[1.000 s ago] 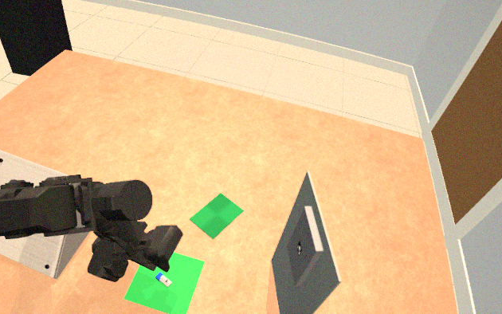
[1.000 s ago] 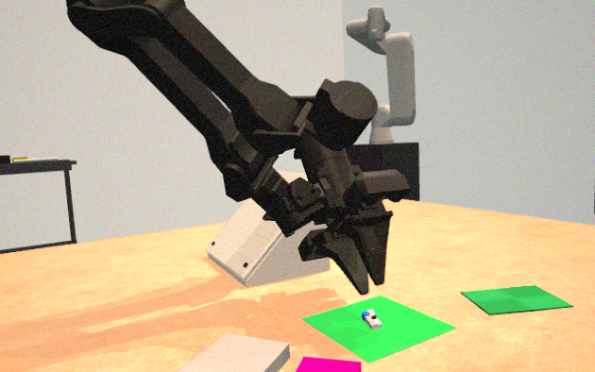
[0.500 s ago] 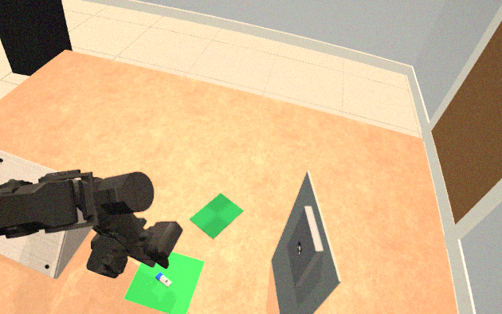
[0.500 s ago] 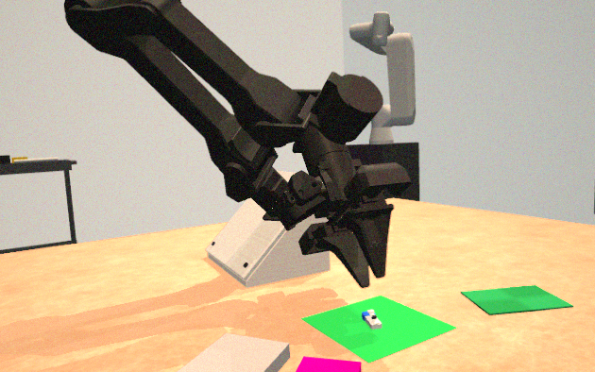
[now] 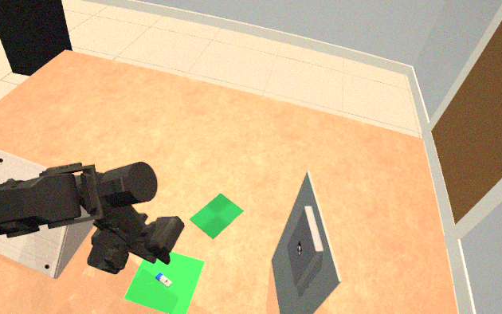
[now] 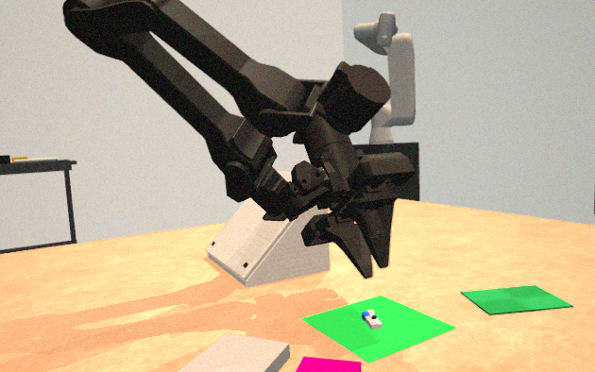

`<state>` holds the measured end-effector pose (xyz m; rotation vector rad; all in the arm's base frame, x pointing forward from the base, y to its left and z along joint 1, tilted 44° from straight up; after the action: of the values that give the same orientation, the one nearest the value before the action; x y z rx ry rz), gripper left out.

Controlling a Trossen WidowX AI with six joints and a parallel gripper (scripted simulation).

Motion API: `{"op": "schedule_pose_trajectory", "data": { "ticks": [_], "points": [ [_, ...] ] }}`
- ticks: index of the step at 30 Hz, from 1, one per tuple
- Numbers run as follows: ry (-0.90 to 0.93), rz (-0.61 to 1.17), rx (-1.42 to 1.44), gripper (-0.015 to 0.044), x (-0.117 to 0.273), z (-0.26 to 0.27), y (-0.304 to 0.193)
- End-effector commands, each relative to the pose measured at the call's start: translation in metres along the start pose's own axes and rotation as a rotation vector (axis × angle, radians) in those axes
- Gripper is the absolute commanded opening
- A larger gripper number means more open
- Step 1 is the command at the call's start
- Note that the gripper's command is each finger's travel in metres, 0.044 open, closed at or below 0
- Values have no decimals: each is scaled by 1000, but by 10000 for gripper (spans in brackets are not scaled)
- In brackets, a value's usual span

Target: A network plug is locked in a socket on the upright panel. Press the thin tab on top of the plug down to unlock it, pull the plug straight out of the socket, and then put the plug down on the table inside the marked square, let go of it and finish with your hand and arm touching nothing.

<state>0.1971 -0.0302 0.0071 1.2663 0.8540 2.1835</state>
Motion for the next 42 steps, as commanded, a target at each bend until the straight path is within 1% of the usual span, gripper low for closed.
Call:
{"op": "schedule_pose_trajectory", "data": {
  "ticks": [1,42],
  "points": [
    [8,0,-9,156,3,5,0],
    [6,0,-9,156,36,24,0]
  ]
}}
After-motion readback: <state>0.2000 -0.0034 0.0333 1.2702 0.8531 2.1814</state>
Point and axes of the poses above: the point midway between the two fingers, 35 mm back from their tips, its own x axis back along the fingers, its own z axis across the jaws, y = z × x, the point moved 3 cm from there along x, back along the fingers, and after that the axes turned 5 degrees about x, right-handed, at the moved point
